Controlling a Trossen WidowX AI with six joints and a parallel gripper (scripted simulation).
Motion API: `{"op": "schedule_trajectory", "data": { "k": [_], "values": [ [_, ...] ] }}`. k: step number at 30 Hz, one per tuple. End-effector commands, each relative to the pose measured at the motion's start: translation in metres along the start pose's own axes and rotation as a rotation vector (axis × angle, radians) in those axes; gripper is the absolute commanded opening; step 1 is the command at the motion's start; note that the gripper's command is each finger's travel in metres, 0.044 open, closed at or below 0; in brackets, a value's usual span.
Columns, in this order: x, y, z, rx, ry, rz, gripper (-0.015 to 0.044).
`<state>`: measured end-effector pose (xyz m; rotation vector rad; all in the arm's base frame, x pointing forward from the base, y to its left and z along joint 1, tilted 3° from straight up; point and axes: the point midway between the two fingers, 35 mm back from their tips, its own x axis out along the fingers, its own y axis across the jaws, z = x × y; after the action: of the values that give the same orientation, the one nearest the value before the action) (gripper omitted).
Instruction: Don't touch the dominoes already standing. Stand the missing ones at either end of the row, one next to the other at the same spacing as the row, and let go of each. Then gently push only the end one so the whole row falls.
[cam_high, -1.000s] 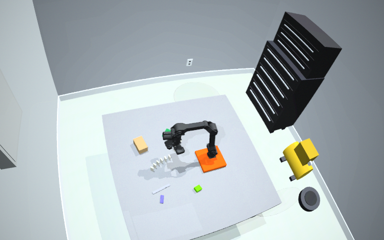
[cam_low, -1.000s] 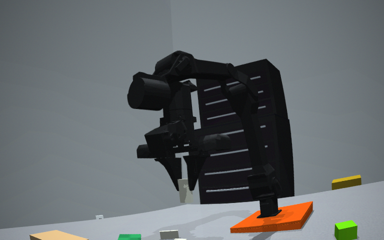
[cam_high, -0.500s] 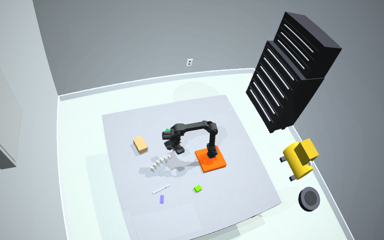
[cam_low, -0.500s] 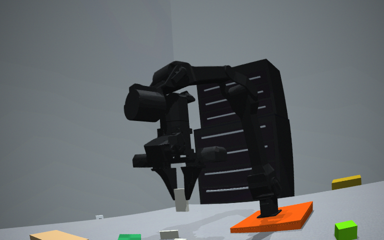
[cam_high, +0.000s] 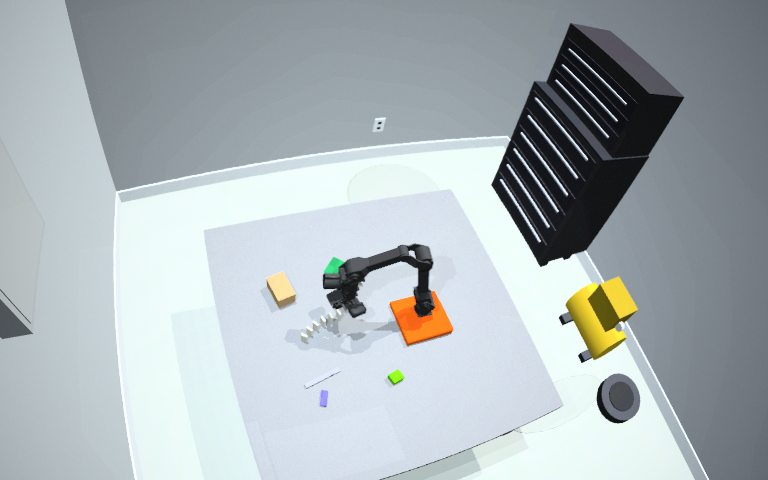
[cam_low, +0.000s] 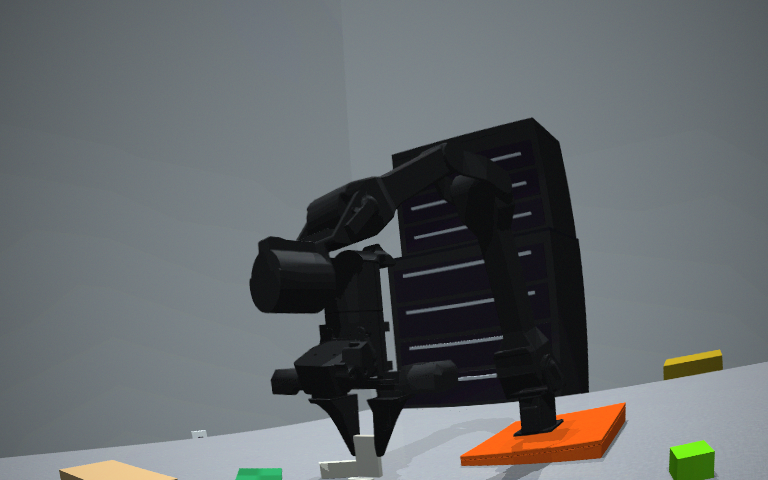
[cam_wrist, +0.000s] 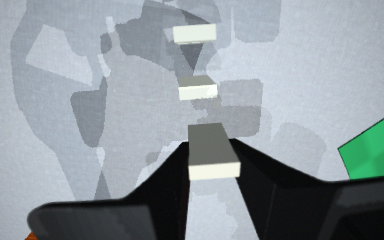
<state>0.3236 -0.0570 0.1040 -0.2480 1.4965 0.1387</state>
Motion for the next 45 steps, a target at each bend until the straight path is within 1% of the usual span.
{"op": "schedule_trajectory", "data": {
  "k": [1,7,19,31,32,34,36,39,43,45],
  "values": [
    [0.018,0.002,-0.002,-0.006,0.007,0.008,0.0107],
    [0.04,0.004,-0.007,-0.006,0.007,0.008,0.0107],
    [0.041,0.004,-0.007,-0.006,0.007,0.008,0.0107],
    [0.041,0.004,-0.007,-0.006,0.007,0.008,0.0422],
    [0.041,0.004,-0.007,-0.006,0.007,0.008,0.044],
    [0.041,0.004,-0.007,-0.006,0.007,0.008,0.044],
    [0.031,0.003,-0.004,-0.009,0.004,0.005,0.044],
    [-0.013,0.0,0.002,-0.022,-0.006,-0.004,0.044],
    [-0.07,0.001,-0.002,-0.011,0.001,-0.001,0.044],
    [-0.088,0.002,-0.006,-0.002,0.007,0.004,0.044]
  ]
}}
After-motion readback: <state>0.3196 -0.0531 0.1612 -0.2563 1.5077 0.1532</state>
